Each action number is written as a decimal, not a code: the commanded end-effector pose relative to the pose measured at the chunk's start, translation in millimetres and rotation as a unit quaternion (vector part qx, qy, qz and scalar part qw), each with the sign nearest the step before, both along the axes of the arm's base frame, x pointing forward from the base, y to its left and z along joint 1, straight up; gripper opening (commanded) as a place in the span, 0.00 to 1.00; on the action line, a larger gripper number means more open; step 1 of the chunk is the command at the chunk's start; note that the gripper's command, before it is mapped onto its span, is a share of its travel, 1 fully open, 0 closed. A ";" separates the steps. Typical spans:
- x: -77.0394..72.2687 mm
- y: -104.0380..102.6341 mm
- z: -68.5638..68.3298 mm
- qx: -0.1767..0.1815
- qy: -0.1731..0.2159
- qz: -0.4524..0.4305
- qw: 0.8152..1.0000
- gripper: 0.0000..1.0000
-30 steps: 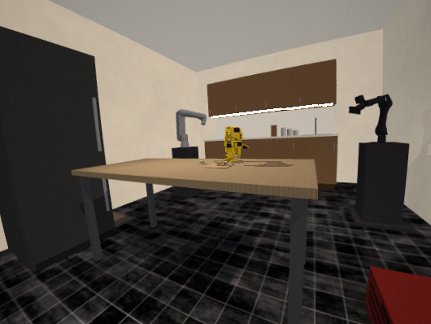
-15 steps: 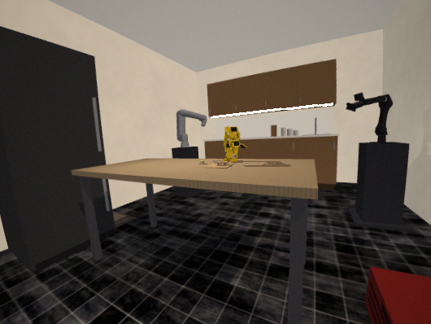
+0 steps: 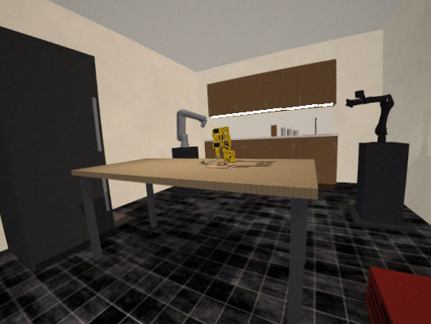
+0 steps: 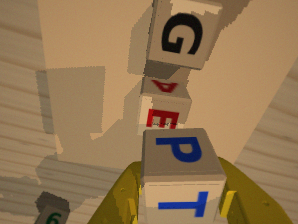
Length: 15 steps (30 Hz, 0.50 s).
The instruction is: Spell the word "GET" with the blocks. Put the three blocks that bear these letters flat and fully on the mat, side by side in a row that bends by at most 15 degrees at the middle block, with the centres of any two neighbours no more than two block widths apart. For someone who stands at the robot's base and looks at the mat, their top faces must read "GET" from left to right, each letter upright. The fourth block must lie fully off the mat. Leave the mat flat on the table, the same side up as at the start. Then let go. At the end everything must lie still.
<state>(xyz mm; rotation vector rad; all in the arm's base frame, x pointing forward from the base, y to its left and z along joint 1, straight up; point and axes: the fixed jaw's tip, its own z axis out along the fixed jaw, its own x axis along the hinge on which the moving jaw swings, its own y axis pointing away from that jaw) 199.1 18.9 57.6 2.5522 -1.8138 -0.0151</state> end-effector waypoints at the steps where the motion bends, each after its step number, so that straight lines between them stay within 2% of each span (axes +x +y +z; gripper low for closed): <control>1: 6.1 -24.0 10.1 0.003 -0.036 -0.072 0.997 0.00; 5: 5.2 -32.2 9.7 0.002 -0.036 -0.095 0.995 0.00; 15: 5.1 -32.6 9.7 0.002 -0.036 -0.096 0.995 0.00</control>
